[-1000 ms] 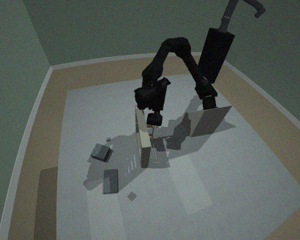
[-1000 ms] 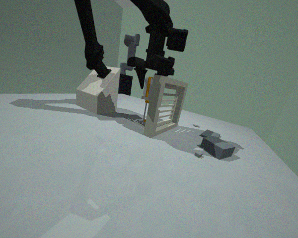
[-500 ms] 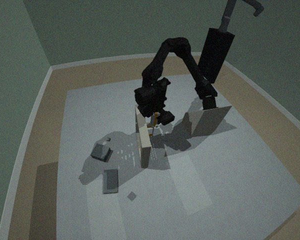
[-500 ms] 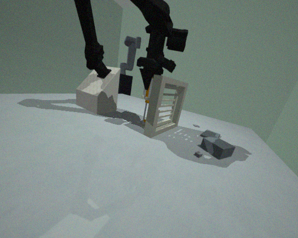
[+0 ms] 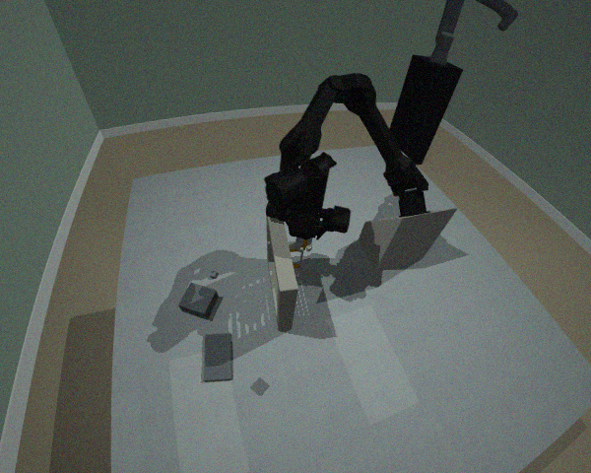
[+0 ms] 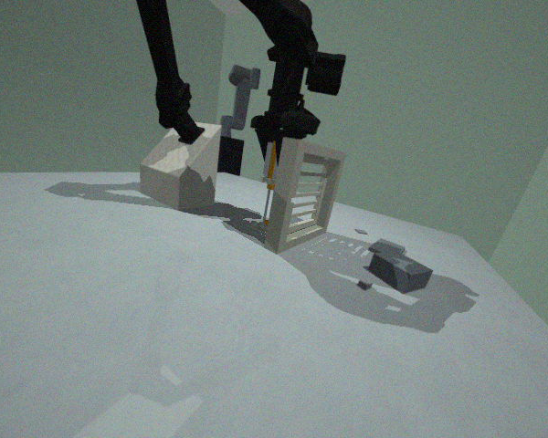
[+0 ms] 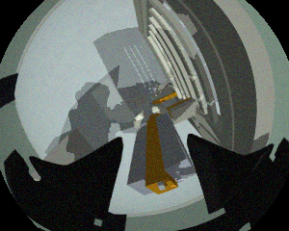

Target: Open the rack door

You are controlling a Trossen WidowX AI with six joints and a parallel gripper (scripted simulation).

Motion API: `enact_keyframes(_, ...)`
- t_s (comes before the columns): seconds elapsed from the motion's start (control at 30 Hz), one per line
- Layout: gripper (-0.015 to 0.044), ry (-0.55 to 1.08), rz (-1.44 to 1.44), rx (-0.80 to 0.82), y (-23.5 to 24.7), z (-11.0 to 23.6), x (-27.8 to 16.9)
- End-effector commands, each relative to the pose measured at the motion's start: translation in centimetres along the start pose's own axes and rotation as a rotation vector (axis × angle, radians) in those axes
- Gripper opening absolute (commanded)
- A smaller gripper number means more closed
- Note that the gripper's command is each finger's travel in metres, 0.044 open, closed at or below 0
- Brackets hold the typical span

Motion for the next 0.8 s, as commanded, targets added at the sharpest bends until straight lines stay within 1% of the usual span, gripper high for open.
enact_keyframes(0.0,0.0295,-0.001,0.219,-0.003,-0.05,0.03,0.01)
enact_keyframes(0.27,0.0295,0.0,0.582,-0.003,-0.04,0.03,0.01)
enact_keyframes(0.5,0.0295,0.0,0.59,-0.003,-0.04,0.03,0.01)
enact_keyframes(0.77,0.0242,0.0,0.59,-0.003,-0.04,0.03,0.01)
Point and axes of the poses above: the point midway between the two fingers, 35 mm back from their tips, its own z axis back along the fingers, its own y axis across the jaws, x = y × z, the point moved 9 cm from there along z, back along the fingers, and after that the axes turned 8 degrees about z, right-handed, at the moved point
